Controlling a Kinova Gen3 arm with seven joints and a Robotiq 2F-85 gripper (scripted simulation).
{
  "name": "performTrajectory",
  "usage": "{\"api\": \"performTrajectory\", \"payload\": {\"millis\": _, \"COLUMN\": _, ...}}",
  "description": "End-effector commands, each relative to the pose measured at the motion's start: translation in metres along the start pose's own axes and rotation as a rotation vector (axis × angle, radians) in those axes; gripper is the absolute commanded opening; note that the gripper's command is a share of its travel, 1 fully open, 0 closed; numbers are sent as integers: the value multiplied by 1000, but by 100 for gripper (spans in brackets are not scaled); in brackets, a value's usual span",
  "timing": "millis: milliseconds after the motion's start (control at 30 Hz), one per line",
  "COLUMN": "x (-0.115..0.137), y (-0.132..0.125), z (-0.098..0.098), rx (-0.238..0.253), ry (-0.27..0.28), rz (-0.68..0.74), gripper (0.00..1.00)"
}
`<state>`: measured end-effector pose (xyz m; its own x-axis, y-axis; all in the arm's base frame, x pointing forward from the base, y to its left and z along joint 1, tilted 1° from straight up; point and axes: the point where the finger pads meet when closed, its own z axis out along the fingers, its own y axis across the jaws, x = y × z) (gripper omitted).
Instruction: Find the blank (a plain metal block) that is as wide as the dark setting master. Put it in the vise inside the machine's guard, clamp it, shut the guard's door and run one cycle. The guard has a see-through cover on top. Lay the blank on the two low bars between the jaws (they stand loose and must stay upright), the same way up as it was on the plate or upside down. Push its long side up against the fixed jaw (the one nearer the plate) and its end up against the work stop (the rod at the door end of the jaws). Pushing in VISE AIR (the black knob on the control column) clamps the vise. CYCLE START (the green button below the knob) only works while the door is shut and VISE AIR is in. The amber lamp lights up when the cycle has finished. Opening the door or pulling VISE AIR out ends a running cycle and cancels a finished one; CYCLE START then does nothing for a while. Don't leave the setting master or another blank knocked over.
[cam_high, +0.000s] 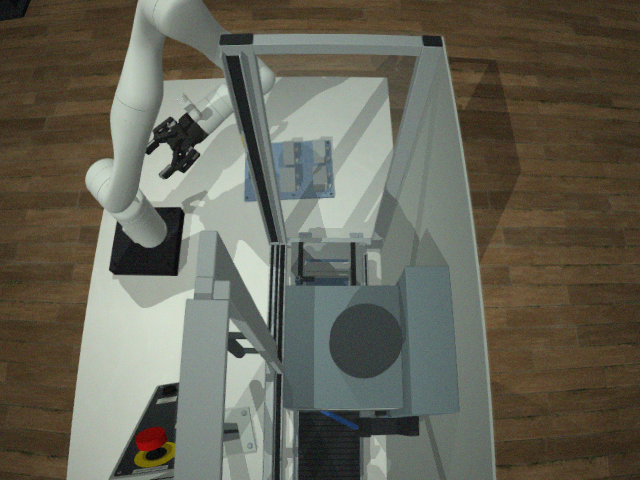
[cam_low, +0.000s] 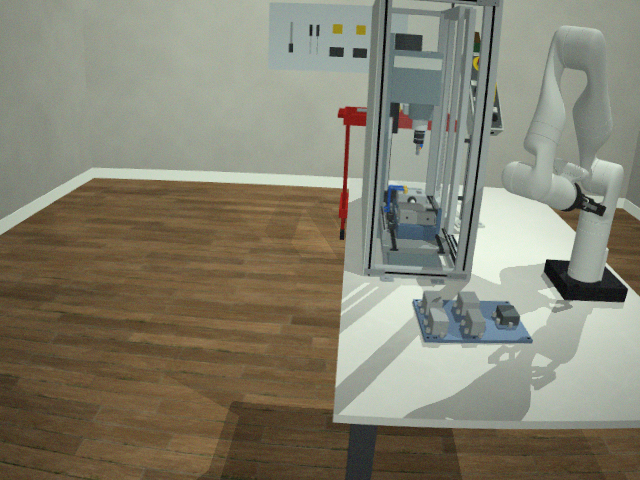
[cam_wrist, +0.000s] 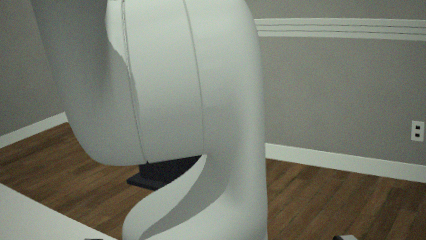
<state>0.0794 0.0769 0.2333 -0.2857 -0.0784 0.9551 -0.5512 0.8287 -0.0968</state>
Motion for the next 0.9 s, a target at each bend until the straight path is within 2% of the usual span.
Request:
{"api": "performTrajectory", "payload": {"millis": 0, "x": 0, "y": 0, "z": 0, "rx": 0, "ry": -1, "rz": 0, "gripper": 100}}
{"api": "performTrajectory", "payload": {"millis": 533, "x": 0, "y": 0, "z": 0, "rx": 0, "ry": -1, "rz": 0, "gripper": 100}}
{"api": "performTrajectory", "payload": {"millis": 567, "x": 0, "y": 0, "z": 0, "rx": 0, "ry": -1, "rz": 0, "gripper": 10}}
{"api": "performTrajectory", "payload": {"millis": 867, "x": 0, "y": 0, "z": 0, "rx": 0, "ry": -1, "rz": 0, "gripper": 10}}
